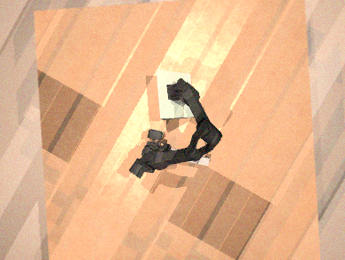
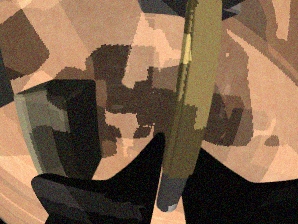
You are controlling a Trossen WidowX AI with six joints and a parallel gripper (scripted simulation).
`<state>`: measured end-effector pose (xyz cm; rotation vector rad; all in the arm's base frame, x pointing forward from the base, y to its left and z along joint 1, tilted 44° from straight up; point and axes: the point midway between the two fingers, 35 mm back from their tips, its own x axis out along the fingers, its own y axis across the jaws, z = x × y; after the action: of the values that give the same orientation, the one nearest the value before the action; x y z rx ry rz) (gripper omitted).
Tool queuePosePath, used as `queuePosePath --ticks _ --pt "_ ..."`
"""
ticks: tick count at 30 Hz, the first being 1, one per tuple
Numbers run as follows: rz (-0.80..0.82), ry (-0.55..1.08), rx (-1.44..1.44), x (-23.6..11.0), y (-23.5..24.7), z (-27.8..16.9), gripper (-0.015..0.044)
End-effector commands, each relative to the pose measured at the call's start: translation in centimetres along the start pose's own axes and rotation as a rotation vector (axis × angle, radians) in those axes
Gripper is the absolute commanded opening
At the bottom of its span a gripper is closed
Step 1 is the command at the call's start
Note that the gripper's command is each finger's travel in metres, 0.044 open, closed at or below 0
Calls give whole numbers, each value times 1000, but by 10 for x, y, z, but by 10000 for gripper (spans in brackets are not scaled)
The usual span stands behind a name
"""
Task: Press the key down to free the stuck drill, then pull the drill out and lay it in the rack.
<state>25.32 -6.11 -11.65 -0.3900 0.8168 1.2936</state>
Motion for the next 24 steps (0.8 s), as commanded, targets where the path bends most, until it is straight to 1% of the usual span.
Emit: queuePosePath --ticks 1,24 --pt "-8 3 -9 -3 -3 -6 0" --pt "-9 6 -9 -5 -4 -40 0"
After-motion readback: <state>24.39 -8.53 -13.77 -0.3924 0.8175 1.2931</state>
